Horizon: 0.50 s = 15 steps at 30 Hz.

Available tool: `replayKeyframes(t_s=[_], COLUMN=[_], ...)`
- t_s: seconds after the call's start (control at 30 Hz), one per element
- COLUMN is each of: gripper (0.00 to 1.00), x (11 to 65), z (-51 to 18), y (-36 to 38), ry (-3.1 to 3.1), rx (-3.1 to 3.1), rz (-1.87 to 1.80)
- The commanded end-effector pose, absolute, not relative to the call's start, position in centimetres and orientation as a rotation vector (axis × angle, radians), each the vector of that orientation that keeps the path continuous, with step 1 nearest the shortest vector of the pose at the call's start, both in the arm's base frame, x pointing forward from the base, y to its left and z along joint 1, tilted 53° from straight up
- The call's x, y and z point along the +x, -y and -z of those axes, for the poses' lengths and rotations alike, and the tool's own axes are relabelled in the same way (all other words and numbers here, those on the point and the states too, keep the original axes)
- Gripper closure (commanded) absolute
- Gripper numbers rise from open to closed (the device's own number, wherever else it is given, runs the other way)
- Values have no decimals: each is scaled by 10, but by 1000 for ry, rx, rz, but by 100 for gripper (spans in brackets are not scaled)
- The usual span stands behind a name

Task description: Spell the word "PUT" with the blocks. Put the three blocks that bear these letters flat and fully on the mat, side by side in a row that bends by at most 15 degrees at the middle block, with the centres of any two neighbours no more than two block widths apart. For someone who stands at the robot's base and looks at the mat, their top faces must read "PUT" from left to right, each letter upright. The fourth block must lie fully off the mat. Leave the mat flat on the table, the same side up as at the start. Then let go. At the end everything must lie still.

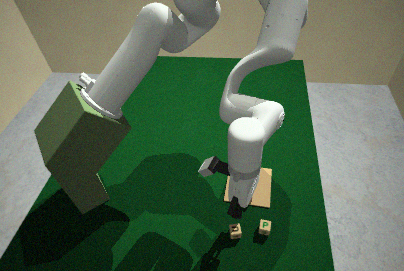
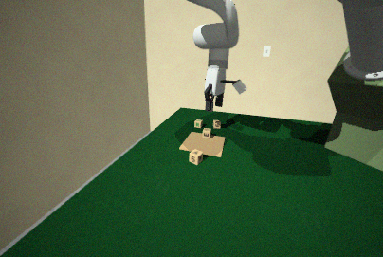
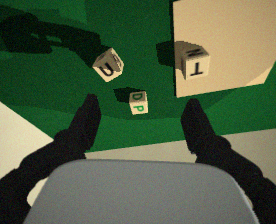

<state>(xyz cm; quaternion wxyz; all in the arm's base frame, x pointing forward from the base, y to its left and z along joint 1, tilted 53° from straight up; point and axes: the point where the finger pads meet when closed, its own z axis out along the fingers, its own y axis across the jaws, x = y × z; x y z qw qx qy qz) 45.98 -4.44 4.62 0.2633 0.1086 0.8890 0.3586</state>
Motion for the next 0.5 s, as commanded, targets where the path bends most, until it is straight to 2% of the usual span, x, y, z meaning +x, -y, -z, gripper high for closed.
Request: replayKeyframes(t_s=[0.0, 0.47], gripper=[0, 0], x=[461, 461], z=[-43, -34], y=[49, 57], ry=[-2417, -2394], rx=[464, 843], rz=[-1031, -1151])
